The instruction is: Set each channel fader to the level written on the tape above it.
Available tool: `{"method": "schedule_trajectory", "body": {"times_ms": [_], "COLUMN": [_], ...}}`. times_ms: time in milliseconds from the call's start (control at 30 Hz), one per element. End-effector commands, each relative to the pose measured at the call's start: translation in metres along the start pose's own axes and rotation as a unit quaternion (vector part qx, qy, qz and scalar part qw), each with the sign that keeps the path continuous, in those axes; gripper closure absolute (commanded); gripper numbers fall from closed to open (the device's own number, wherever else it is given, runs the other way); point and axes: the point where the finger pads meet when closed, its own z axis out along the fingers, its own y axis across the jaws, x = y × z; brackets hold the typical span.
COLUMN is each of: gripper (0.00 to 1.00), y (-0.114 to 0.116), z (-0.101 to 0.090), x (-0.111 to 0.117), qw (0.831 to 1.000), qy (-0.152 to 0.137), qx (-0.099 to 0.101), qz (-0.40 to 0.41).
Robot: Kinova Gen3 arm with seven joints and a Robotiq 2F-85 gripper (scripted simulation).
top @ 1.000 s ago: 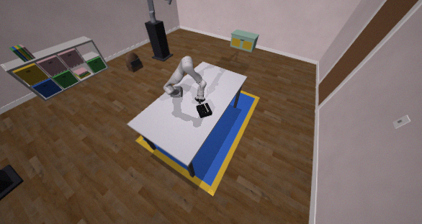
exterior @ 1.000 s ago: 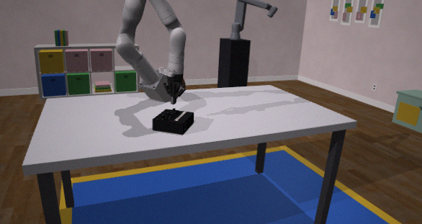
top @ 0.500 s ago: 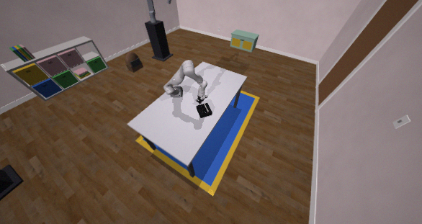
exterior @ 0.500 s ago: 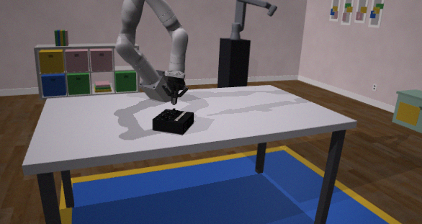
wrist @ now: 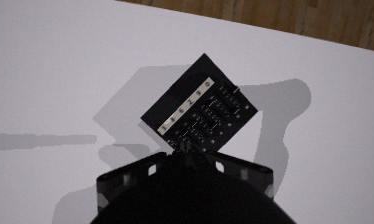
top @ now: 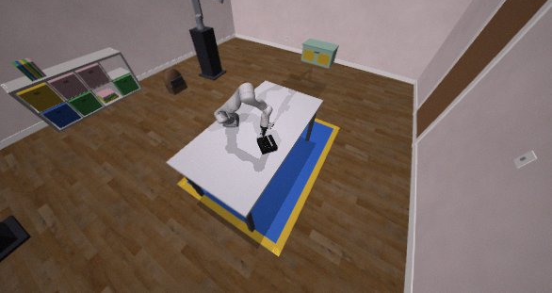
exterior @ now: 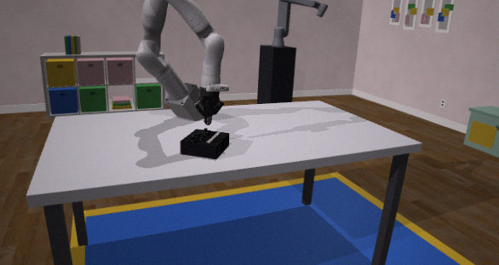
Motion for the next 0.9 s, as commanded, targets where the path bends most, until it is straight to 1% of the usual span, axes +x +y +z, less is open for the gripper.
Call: {"method": "schedule_trajectory", "body": {"times_ms": [0,100,167,200,533,667,733,867], "gripper": [1.00,1.00,1.00,1.00,1.00,1.00,1.00,1.00], "y": [0.003,0.002,0.002,0.002,0.002,0.002,0.002,0.002], "z": [-0.001,-0.002,-0.002,-0.003,-0.008,-0.009,-0.009,-0.010], "x": [0.008,0.013,0.013,0.015,0.030,0.035,0.035,0.038], "qw": [0.998,0.994,0.994,0.991,0.964,0.952,0.952,0.943], "qy": [0.000,0.006,0.006,0.008,0.026,0.032,0.032,0.036], "qx": [0.002,0.002,0.002,0.002,-0.001,-0.003,-0.003,-0.004], "qz": [-0.060,-0.114,-0.114,-0.130,-0.266,-0.303,-0.303,-0.331]}}
